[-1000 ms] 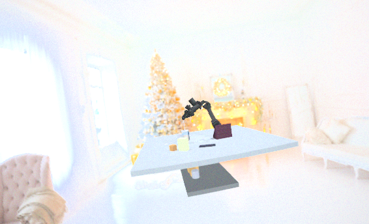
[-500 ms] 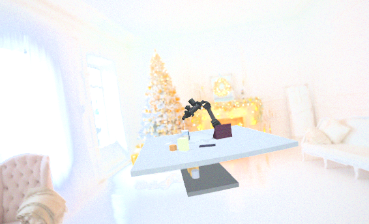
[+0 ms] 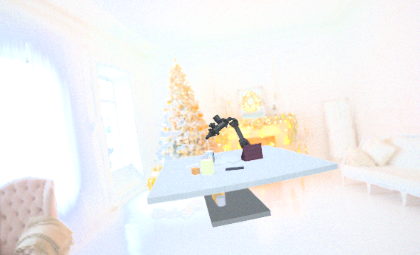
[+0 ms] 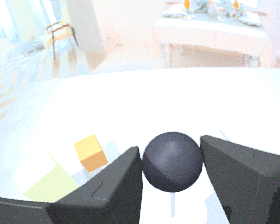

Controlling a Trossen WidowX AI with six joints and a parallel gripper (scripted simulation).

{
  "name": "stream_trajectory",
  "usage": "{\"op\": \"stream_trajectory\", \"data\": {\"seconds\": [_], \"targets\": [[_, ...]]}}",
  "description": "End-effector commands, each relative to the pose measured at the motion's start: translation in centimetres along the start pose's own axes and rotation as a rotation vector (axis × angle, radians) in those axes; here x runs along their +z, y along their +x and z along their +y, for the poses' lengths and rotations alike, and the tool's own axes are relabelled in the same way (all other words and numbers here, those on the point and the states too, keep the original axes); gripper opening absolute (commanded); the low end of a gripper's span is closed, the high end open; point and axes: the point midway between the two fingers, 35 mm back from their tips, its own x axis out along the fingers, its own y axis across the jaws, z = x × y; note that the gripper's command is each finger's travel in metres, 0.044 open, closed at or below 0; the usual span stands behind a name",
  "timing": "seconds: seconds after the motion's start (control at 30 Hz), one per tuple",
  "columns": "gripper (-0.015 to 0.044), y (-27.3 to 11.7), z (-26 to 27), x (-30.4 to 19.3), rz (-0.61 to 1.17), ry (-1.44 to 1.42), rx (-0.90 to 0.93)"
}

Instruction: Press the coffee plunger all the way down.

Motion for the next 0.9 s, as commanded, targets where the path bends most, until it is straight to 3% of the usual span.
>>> {"op": "stream_trajectory", "data": {"seconds": [0.0,0.87], "targets": [[0.0124,0.5,0.1,-0.7,0.006,-0.003,0.002],[0.0124,3.1,0.4,-4.1,0.008,-0.003,0.004]]}}
